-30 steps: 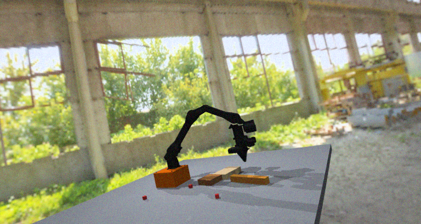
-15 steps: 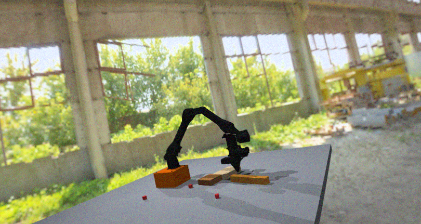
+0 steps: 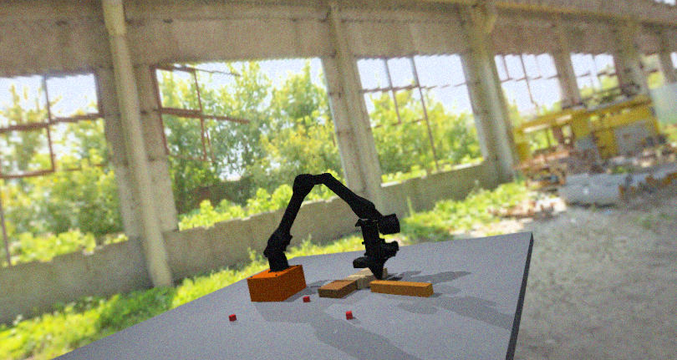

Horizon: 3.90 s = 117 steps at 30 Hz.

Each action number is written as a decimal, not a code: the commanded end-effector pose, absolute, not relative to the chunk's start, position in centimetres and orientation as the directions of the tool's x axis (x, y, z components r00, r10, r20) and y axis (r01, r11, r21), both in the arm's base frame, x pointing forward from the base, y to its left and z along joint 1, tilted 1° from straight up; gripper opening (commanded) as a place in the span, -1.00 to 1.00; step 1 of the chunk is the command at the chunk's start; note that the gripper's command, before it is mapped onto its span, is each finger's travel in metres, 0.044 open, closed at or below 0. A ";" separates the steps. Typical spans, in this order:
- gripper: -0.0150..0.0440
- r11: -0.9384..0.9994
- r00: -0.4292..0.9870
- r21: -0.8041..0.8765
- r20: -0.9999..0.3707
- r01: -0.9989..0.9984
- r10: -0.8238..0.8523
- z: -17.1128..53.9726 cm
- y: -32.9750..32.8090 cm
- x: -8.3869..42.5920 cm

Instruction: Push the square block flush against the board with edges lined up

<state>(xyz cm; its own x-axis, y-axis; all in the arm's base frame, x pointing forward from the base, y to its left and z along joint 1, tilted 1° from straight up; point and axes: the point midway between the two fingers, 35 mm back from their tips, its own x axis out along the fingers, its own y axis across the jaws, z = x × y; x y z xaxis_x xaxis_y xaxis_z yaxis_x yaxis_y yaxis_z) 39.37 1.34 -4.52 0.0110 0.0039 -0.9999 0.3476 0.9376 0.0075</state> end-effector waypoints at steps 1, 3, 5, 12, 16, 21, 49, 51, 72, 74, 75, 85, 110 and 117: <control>-0.49 0.936 0.017 0.010 -1.000 0.352 0.004 -4.4 1.5 39.0; -0.49 0.936 0.017 0.010 -1.000 0.352 0.004 -4.4 1.6 38.8; -0.49 0.936 0.017 0.010 -1.000 0.352 0.004 -4.4 1.7 38.5; -0.49 0.936 0.016 0.010 -1.000 0.352 0.004 -4.4 2.1 37.6; -0.49 0.936 0.016 0.010 -1.000 0.352 0.004 -4.4 2.2 37.1; -0.49 0.936 0.015 0.010 -1.000 0.352 0.005 -4.5 2.5 36.5; -0.49 0.936 0.017 0.010 -1.000 0.352 0.004 -4.4 1.7 38.8; -0.49 0.936 0.017 0.010 -1.000 0.352 0.004 -4.4 1.6 39.1; -0.49 0.936 0.018 0.010 -1.000 0.352 0.004 1.2 1.1 40.4; -0.49 0.935 0.030 0.013 -1.000 0.355 0.003 1.0 1.5 40.0; -0.49 0.935 0.029 0.013 -1.000 0.355 0.003 1.2 2.1 39.2; -0.49 0.936 0.012 0.012 -1.000 0.352 0.008 1.4 6.9 27.7; -0.49 0.936 0.006 0.010 -1.000 0.351 0.008 -4.8 7.2 24.2; -0.49 0.936 0.007 0.010 -1.000 0.351 0.008 -4.7 6.9 25.1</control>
